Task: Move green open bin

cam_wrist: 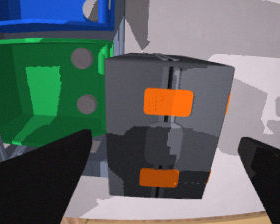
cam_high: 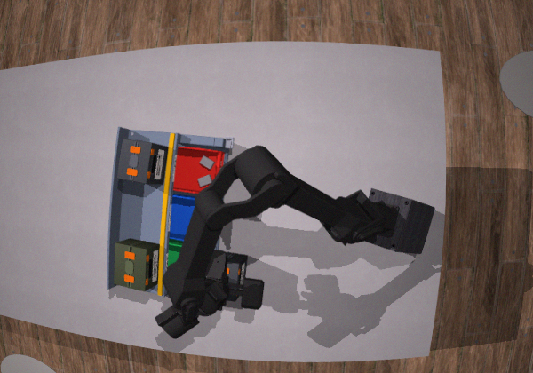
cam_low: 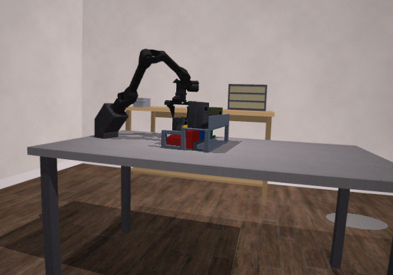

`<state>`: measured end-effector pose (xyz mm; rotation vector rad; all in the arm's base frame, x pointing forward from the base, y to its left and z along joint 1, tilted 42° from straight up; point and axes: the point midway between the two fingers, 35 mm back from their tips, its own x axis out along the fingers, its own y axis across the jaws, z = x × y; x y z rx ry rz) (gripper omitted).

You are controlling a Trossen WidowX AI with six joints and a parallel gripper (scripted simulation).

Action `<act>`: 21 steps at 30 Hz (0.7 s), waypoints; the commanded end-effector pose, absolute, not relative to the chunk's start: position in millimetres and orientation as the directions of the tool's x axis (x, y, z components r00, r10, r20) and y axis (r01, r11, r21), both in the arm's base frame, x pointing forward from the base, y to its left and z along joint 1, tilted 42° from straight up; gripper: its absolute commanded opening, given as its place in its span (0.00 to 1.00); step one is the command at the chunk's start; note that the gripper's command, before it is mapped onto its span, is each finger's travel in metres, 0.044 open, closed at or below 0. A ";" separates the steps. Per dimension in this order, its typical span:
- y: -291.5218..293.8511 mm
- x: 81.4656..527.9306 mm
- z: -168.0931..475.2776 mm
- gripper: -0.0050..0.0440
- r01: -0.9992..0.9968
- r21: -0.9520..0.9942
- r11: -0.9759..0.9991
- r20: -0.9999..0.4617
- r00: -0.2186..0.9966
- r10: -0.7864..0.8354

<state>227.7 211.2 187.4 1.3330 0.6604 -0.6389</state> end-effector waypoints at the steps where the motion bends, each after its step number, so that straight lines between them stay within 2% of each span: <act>1: 211.6 226.1 196.4 1.00 0.737 0.666 0.111 -0.740 0.673 -0.029; 21: 211.9 222.9 201.0 1.00 0.738 0.666 0.111 -0.740 0.672 -0.029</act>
